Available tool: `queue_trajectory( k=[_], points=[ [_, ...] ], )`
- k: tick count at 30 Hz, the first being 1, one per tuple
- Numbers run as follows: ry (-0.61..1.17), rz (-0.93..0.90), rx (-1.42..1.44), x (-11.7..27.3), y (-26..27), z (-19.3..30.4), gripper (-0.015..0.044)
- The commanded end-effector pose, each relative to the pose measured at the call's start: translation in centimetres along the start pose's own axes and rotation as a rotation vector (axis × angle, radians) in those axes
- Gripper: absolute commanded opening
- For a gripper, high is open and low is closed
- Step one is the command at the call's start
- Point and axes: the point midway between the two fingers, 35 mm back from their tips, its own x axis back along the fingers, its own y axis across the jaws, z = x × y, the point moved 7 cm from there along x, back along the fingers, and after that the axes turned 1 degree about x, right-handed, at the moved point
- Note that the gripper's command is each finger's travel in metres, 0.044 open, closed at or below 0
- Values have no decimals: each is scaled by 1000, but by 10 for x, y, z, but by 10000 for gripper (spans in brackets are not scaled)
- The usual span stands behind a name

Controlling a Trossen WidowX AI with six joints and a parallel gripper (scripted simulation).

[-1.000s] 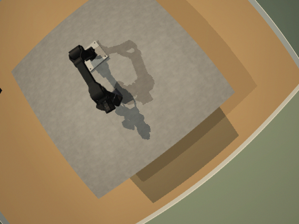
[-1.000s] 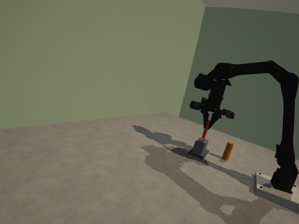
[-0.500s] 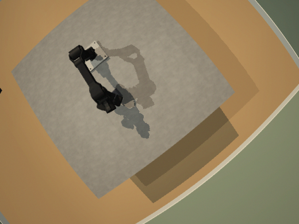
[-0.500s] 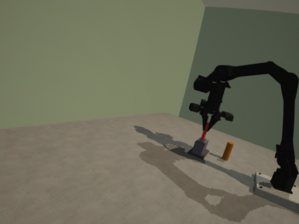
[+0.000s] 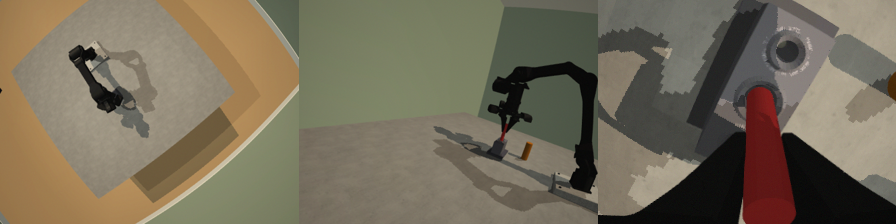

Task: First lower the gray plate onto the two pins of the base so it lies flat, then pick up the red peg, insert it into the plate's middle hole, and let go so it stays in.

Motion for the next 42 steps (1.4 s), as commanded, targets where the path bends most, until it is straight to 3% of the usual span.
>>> queue_trajectory(
  k=[1,31,37,42],
  points=[
    [-1,-1,0,0,0,0,0],
    [-1,-2,4,-2,0,2,0],
    [-1,-2,4,-2,0,2,150],
    [-1,-2,4,-2,0,2,150]
  ],
)
